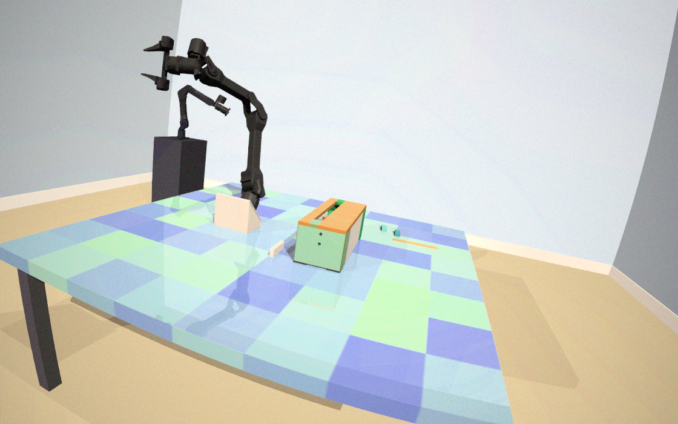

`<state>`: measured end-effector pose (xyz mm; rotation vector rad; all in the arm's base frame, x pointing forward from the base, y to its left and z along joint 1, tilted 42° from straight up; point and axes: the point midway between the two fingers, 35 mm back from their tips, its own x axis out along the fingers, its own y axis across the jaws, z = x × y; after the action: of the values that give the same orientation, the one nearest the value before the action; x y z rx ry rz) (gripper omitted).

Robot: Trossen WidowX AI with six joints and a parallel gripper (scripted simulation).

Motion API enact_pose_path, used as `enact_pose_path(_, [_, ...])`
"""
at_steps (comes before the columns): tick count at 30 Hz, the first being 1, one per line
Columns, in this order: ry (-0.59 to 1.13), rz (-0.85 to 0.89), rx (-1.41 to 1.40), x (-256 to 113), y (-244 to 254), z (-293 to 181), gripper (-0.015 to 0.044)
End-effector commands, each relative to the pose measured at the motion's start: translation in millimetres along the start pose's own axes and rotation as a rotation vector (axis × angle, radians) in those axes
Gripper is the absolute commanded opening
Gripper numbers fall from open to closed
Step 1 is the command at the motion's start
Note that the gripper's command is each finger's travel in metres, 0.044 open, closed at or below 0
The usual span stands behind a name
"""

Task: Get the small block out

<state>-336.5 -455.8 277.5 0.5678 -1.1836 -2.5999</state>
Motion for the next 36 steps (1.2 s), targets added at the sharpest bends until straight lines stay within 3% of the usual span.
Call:
enact_pose_path(1, [0.005, 0.0, -0.01, -0.7, 0.0, -1.7, 0.04])
enact_pose_path(11, [0.383, 0.09, -0.701, -65.2, -13.5, -117.7, 0.04])
enact_pose_path(20, [0.769, 0.411, -1.46, -171.6, -50.7, -230.8, 0.04])
enact_pose_path(28, [1.069, 0.912, -2.074, -286.9, -109.2, -291.9, 0.04])
enact_pose_path(36, [1.292, 1.63, -2.496, -399.8, -180.0, -306.3, 0.04])
